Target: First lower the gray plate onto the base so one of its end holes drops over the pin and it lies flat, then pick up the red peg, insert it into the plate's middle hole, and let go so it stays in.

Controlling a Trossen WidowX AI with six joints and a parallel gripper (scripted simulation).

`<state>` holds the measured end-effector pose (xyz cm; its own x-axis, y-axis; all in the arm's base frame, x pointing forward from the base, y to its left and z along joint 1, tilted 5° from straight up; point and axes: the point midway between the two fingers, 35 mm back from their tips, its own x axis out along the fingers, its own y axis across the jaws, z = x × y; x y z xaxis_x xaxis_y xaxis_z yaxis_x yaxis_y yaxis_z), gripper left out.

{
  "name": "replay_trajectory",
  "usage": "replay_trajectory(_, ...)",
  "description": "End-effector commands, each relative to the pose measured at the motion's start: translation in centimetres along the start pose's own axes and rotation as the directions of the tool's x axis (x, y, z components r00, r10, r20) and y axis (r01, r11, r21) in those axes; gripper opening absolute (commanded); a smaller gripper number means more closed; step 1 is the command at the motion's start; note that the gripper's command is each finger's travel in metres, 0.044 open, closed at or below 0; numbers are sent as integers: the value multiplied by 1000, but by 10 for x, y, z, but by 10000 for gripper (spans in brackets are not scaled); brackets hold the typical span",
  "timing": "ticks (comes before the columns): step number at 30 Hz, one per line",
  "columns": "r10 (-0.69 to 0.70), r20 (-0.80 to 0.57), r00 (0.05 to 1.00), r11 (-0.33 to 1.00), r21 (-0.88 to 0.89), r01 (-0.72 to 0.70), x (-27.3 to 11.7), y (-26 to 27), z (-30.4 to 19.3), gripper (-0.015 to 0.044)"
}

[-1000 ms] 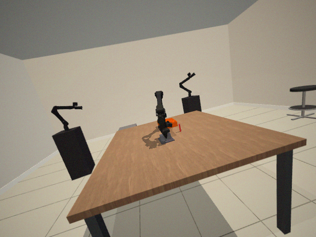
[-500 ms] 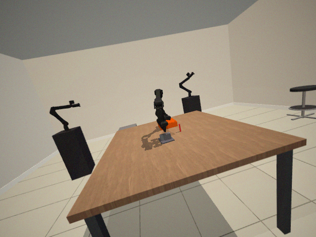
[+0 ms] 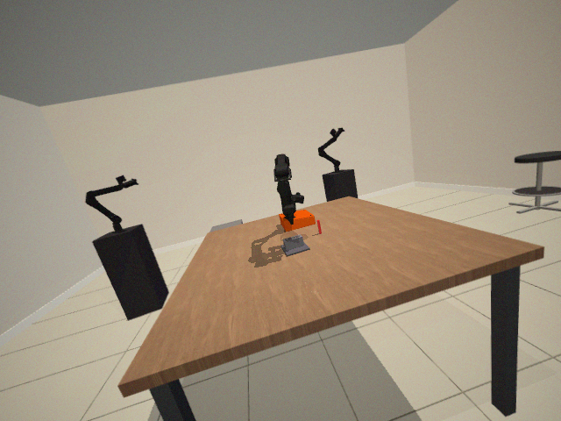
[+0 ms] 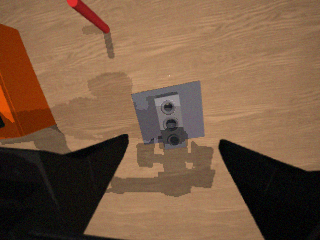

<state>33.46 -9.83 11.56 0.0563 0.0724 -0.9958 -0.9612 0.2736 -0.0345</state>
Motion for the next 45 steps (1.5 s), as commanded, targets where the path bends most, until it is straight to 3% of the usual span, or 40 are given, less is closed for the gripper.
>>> replay_trajectory(1, 5, 0, 1000, 953, 304, -4, -2, 12, 27, 440)
replay_trajectory(5, 5, 1, 1000, 808, 589, -5, -3, 25, 52, 440)
replay_trajectory(10, 6, 3, 1000, 514, 858, -6, -3, 43, 79, 440)
replay_trajectory(18, 8, 6, 1000, 155, 988, -7, -3, 67, 108, 440)
replay_trajectory(27, 10, 9, 1000, -240, 971, -6, -3, 90, 128, 440)
replay_trajectory(37, 12, 12, 1000, -640, 768, -2, -2, 116, 145, 440)
replay_trajectory(42, 13, 14, 1000, -802, 597, 2, -1, 125, 150, 440)
replay_trajectory(45, 13, 14, 1000, -810, 586, 2, -1, 126, 150, 440)
